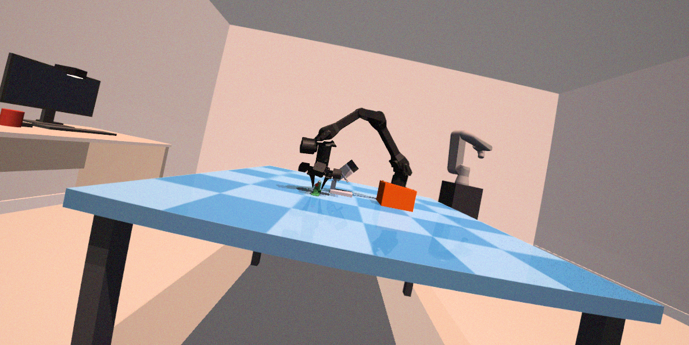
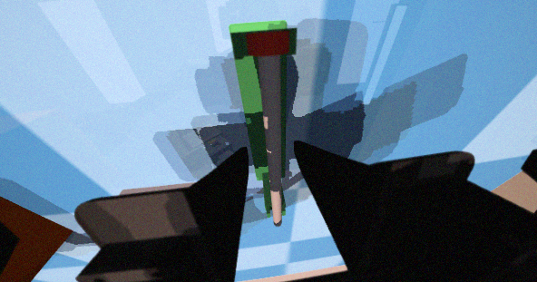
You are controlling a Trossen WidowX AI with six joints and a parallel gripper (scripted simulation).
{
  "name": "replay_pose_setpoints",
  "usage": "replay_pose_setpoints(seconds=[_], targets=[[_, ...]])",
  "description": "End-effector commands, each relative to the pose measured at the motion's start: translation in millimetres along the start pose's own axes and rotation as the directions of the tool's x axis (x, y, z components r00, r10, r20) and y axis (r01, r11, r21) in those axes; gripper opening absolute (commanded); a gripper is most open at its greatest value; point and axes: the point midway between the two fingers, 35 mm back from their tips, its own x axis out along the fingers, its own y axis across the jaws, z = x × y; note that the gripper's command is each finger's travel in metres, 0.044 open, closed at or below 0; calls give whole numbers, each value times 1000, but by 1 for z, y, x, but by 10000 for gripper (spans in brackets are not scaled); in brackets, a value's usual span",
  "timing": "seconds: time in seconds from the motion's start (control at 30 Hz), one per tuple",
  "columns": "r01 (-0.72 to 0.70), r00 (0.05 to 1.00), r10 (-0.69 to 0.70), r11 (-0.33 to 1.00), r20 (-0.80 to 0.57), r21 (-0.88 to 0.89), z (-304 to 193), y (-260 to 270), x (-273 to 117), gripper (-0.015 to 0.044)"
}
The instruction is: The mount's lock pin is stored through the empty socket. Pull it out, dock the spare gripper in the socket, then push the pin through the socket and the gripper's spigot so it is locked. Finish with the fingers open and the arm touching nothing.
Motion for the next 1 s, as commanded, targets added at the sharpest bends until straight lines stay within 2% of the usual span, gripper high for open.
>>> replay_pose_setpoints(seconds=[0.0, 0.13, 0.37, 0.7, 0.97], targets=[[2, 1000, -2, 1000, -4, 3, 1, 0, 6, 180], [2, 1000, -2, 1000, -4, 3, 2, 0, 8, 180], [2, 1000, -2, 1000, -4, 3, 2, 0, 8, 0], [2, 1000, -2, 1000, -4, 3, 1, 0, 6, 0], [2, 1000, -2, 1000, -4, 3, -6, -1, -23, 0]])
